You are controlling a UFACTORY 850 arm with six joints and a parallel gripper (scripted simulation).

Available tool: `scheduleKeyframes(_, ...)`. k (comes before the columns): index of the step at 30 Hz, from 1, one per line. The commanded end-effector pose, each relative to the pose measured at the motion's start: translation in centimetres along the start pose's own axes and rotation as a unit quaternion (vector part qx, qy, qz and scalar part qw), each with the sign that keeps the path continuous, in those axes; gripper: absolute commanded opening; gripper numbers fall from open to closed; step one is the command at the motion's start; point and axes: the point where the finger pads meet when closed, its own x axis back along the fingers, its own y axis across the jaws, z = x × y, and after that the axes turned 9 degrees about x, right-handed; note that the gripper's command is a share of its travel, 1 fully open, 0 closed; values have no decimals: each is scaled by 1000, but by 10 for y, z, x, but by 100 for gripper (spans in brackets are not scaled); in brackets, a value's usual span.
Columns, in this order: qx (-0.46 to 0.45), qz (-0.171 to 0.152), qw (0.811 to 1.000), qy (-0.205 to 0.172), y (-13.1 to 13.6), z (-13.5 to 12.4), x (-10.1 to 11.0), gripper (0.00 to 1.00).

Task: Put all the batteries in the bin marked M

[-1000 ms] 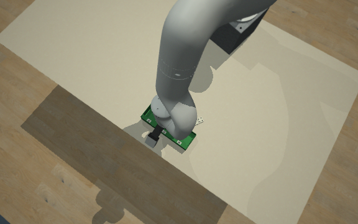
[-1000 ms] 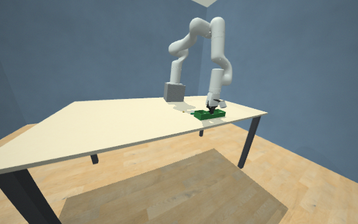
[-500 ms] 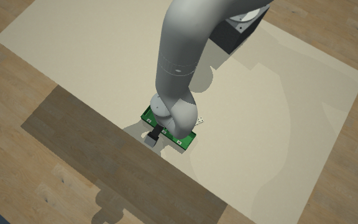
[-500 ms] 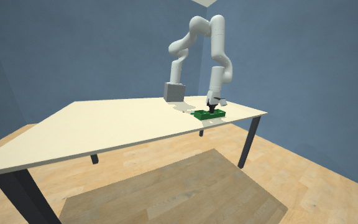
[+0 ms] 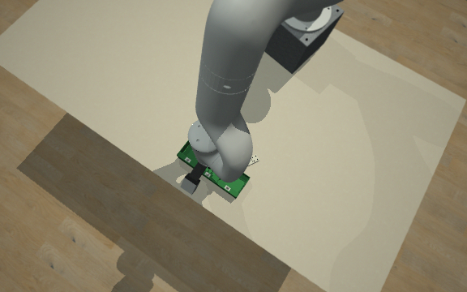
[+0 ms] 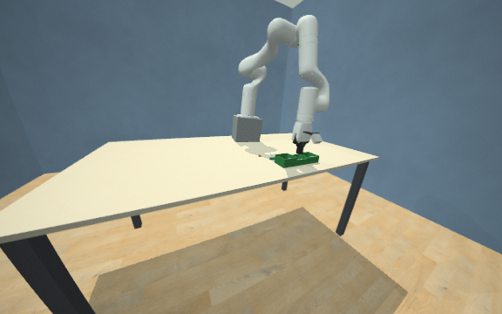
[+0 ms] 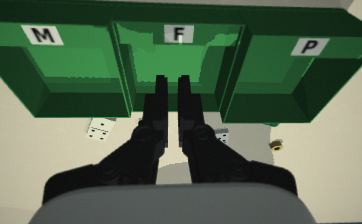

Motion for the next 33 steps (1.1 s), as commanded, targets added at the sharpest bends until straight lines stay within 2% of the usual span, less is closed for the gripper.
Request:
scheduleKeyframes(1,0,0,1000,1,0,1,23,7)
scheduleKeyframes(11,0,0,1000,1,0,1,25,7)
scheduleKeyframes(26,0,0,1000,1,-75,10,25,7)
scheduleKeyframes(33,0,0,1000,1,-83,11,25,7)
